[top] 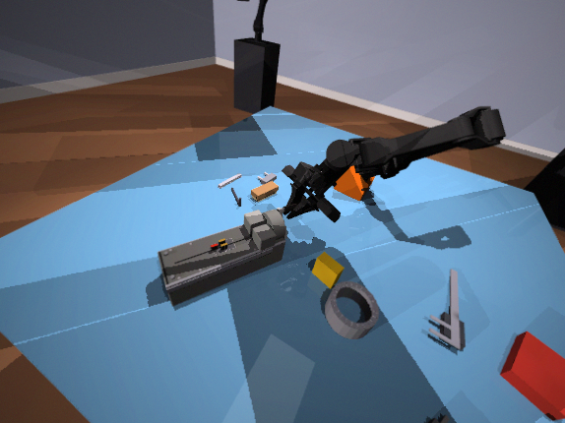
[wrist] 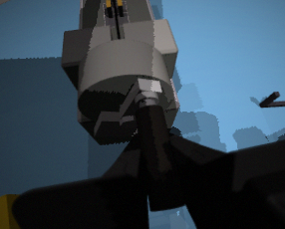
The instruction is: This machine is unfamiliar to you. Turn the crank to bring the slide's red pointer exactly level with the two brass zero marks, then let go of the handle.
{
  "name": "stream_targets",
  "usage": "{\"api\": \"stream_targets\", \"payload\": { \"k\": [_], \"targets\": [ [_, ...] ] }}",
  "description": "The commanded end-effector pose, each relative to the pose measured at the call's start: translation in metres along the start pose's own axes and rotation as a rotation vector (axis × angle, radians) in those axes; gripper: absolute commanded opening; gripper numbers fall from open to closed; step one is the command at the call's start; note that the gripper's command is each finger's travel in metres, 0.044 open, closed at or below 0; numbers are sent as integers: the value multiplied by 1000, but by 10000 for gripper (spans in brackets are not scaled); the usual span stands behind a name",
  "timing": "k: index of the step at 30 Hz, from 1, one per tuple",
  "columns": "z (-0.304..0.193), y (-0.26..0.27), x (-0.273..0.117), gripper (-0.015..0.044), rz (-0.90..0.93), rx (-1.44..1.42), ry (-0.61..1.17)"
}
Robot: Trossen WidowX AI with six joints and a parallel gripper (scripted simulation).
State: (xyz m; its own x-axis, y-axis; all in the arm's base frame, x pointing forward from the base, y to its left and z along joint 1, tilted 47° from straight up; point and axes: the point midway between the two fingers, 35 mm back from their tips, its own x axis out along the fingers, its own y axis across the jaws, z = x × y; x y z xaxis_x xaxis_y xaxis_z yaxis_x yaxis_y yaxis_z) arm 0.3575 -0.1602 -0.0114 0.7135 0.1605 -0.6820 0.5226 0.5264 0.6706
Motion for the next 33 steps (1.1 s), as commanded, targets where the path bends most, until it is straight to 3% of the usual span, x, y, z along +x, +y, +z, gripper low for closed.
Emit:
{"api": "stream_targets", "payload": {
  "k": [1, 33],
  "targets": [
    [-3, -9, 3, 0, -19, 10, 4],
    [-21, -18, 21, 0, -18, 11, 4]
  ]
}}
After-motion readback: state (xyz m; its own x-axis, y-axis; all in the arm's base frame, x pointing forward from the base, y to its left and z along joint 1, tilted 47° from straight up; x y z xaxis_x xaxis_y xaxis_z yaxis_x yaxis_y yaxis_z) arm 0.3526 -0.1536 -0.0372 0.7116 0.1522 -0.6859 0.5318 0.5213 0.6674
